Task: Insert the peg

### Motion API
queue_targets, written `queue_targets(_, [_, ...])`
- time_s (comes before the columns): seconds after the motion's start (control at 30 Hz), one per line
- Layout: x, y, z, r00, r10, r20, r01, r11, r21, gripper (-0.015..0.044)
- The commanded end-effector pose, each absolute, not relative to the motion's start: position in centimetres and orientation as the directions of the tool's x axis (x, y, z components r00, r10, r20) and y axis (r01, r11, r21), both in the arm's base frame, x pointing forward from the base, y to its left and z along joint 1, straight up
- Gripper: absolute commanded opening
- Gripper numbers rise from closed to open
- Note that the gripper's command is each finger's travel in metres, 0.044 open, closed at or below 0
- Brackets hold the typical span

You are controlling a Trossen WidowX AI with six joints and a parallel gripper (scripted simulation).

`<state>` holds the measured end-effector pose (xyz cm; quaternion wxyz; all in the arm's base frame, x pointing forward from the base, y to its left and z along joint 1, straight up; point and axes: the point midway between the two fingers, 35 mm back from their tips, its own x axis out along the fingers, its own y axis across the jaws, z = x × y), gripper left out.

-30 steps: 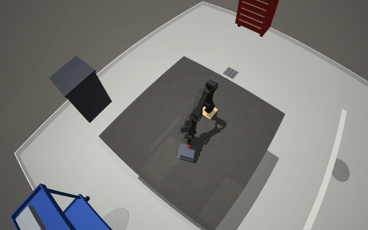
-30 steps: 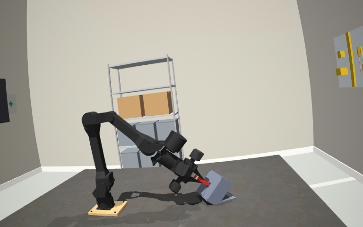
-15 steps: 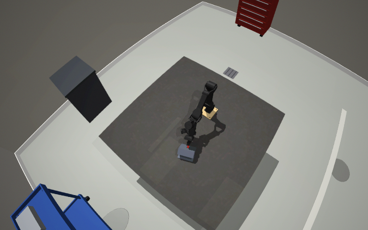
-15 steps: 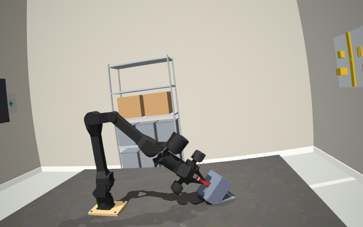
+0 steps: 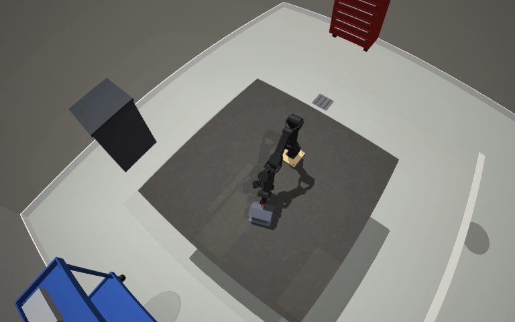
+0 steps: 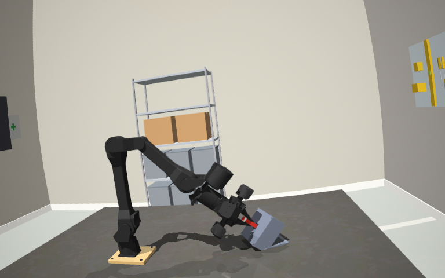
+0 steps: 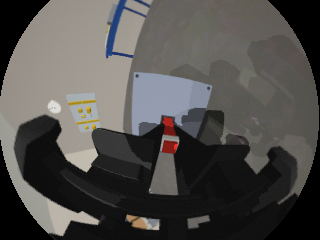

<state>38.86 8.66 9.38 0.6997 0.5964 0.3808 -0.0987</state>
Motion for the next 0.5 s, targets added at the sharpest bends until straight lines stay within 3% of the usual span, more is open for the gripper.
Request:
queue_targets(0.0, [38.84, 8.65, 9.38, 0.69, 0.316, -0.651, 0.592, 0.269, 0.759, 0.0])
queue_targets(0.2, [38.84, 8.65, 9.38, 0.69, 0.316, -0.651, 0.592, 0.269, 0.759, 0.0])
queue_targets(0.47, [38.84, 8.65, 9.38, 0.69, 0.316, -0.651, 0.592, 0.269, 0.759, 0.021])
